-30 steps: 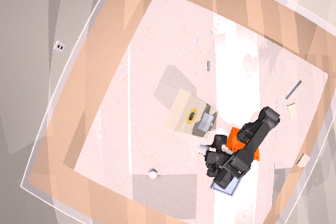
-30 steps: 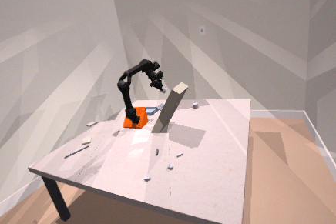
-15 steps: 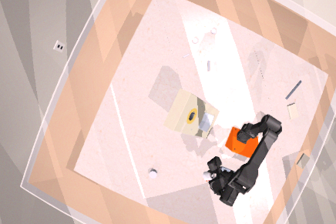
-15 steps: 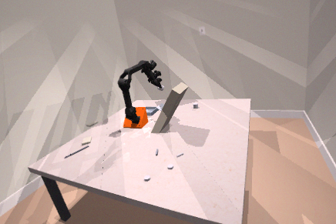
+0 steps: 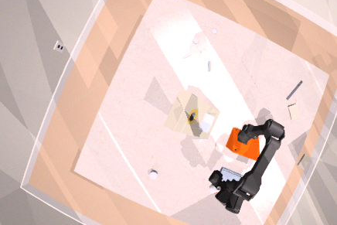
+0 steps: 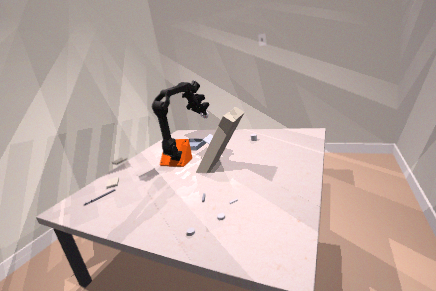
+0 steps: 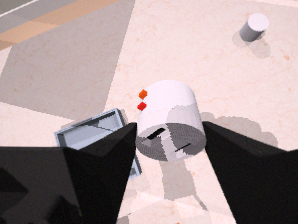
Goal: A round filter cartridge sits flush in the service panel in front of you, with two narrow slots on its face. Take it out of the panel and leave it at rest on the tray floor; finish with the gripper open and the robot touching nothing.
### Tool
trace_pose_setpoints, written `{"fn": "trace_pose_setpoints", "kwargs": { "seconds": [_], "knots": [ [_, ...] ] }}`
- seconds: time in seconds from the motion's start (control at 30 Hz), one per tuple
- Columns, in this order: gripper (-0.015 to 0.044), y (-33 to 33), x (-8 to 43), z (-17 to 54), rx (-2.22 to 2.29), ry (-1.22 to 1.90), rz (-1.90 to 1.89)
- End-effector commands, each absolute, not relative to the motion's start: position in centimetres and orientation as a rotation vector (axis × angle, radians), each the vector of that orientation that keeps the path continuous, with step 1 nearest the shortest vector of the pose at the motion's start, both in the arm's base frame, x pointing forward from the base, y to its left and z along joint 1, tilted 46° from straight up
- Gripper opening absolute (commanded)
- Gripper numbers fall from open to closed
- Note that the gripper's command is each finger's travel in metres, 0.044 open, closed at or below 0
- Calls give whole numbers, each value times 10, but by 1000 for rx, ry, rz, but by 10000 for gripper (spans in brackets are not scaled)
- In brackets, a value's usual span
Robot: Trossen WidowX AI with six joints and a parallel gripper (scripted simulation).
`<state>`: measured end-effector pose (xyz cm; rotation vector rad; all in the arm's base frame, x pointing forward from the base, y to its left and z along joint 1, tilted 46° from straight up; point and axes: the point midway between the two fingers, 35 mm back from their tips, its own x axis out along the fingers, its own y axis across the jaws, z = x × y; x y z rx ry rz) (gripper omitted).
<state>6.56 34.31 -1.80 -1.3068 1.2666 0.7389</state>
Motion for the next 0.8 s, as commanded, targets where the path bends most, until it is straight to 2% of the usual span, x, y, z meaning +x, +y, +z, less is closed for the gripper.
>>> {"fn": "trace_pose_setpoints", "kwargs": {
  "seconds": [0.0,0.77],
  "knots": [
    [0,337,46,-34,-1343,1278,808],
    [0,260,-62,-118,-1520,1339,1271]
  ]
}}
